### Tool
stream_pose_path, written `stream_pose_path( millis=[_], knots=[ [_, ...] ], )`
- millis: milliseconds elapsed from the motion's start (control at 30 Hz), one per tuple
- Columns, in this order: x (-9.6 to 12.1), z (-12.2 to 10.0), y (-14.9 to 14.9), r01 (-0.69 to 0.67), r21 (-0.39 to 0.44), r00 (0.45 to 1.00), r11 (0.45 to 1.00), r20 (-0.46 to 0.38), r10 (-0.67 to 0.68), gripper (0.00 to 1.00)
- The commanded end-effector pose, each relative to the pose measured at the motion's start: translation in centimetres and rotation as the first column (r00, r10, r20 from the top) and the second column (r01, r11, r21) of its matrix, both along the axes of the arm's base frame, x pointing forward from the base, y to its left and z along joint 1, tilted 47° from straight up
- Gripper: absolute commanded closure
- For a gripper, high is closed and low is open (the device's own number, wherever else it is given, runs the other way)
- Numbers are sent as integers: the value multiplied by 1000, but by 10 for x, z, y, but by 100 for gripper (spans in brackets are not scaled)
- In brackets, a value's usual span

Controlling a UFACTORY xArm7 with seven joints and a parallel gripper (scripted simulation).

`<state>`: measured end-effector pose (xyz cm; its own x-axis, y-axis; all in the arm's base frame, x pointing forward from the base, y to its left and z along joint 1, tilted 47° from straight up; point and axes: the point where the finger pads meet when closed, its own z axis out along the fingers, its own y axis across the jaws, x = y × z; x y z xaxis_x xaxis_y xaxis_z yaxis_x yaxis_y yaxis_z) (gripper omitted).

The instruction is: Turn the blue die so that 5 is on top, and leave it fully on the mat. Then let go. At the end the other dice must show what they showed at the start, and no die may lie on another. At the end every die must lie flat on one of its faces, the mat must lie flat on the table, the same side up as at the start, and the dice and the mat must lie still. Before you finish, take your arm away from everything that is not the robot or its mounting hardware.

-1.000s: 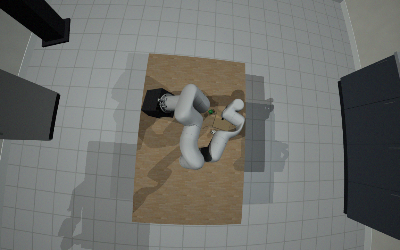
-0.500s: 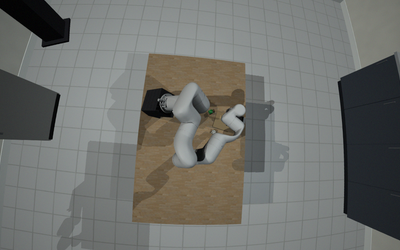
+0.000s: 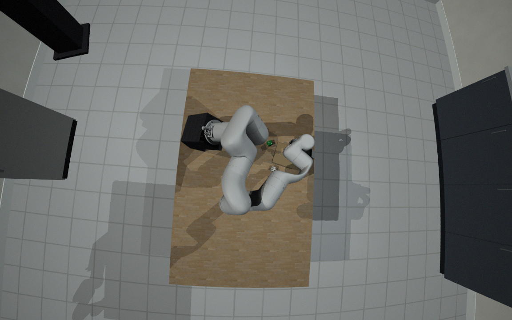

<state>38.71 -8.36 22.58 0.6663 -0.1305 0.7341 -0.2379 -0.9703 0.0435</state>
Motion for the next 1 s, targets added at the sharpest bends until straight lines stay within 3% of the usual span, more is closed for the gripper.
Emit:
stream_pose_path(
  millis=[0,533,967],
  knots=[
    [0,1,0,0,-1,1000,1000,2,0,73],
    [15,-14,-5,0,-1,1000,1000,1,0,73],
    [57,-54,-17,0,-1,1000,1000,1,0,73]
  ],
)
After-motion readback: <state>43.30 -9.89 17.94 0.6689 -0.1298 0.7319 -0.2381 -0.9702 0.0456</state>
